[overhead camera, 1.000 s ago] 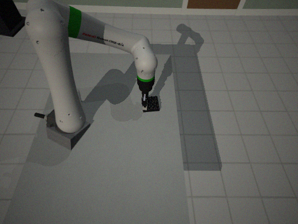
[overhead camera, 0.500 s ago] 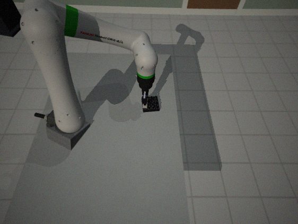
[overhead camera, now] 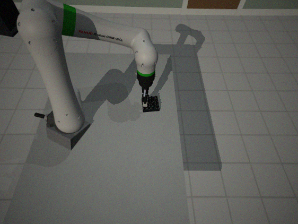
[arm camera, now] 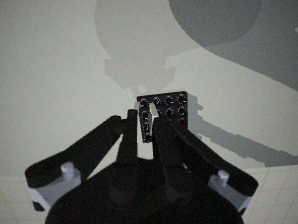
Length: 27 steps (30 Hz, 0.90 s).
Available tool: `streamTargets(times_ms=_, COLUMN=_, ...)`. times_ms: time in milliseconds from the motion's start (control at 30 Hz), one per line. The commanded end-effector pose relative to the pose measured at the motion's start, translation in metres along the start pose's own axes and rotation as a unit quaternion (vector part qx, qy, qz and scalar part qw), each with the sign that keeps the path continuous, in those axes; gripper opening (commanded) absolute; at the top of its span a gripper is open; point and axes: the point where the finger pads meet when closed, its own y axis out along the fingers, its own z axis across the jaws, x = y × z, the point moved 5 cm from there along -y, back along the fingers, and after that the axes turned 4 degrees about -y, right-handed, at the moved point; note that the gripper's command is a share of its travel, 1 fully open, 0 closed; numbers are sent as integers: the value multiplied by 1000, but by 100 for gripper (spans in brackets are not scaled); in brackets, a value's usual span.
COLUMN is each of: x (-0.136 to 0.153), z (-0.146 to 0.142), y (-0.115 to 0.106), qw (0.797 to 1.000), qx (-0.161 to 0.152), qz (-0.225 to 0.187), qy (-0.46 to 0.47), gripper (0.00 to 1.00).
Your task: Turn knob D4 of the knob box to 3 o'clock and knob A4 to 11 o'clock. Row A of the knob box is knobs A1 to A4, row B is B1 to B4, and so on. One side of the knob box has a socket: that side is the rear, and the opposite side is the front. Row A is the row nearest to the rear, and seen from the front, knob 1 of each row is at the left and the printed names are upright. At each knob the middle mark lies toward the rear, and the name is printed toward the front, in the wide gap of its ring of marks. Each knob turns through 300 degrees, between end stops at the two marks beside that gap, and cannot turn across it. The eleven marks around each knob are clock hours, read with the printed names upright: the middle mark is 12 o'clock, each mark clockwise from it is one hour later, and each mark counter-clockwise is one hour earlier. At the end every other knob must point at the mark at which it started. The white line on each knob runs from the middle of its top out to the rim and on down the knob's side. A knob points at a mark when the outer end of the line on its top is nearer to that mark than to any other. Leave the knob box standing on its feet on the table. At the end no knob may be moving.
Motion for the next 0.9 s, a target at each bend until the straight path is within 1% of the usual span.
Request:
streamTargets(times_ms=0, x=0, z=0, y=0, qw=1000, qx=0, qz=0, qy=0, gripper=12)
streamTargets(times_ms=100, x=0, z=0, y=0, qw=1000, qx=0, qz=0, qy=0, gripper=12)
streamTargets(times_ms=133, x=0, z=0, y=0, qw=1000, qx=0, qz=0, qy=0, gripper=100)
streamTargets(times_ms=267, x=0, z=0, y=-4, qw=1000, qx=0, qz=0, qy=0, gripper=100)
streamTargets(times_ms=367, x=0, z=0, y=-12, qw=1000, qx=0, qz=0, qy=0, gripper=100)
streamTargets(times_ms=433, x=0, z=0, y=-12, qw=1000, qx=0, qz=0, qy=0, gripper=100)
streamTargets(times_ms=533, x=0, z=0, y=-26, qw=1000, qx=0, qz=0, qy=0, gripper=100)
streamTargets(times_ms=867, x=0, z=0, y=-83, qw=1000, qx=0, qz=0, qy=0, gripper=100)
